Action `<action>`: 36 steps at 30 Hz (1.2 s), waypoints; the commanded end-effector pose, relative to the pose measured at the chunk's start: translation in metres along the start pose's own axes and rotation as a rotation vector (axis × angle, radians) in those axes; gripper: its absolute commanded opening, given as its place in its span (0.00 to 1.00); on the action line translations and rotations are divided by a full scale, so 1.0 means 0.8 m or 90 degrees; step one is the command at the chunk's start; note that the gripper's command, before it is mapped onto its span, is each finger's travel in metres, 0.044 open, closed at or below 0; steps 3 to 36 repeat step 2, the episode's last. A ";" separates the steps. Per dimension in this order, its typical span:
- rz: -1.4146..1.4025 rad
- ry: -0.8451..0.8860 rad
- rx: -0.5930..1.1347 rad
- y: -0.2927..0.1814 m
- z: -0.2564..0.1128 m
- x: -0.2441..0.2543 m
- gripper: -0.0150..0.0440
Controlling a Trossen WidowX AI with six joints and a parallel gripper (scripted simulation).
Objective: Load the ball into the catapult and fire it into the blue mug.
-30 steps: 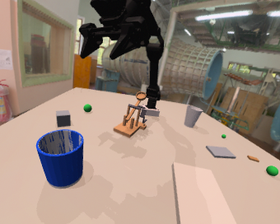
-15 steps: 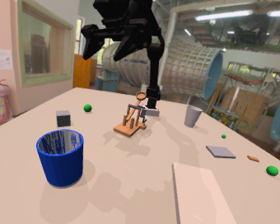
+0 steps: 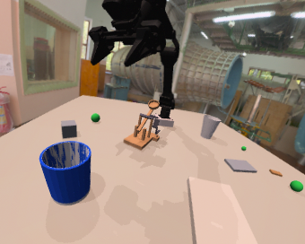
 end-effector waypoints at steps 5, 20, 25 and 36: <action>0.000 0.000 0.000 0.000 0.000 0.000 1.00; 0.000 0.000 0.000 0.000 0.000 0.000 1.00; 0.000 0.000 0.000 0.000 0.000 0.000 1.00; 0.000 0.000 0.000 0.000 0.000 0.000 1.00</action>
Point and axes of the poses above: the point midway between the two fingers, 35 mm back from their tips, its own z axis out along the fingers, its own x axis across the jaws, y = z × x, the point moved 2 cm from there along -z, back along the fingers, and after that the axes turned 5 degrees about -z, right-handed, at the moved point
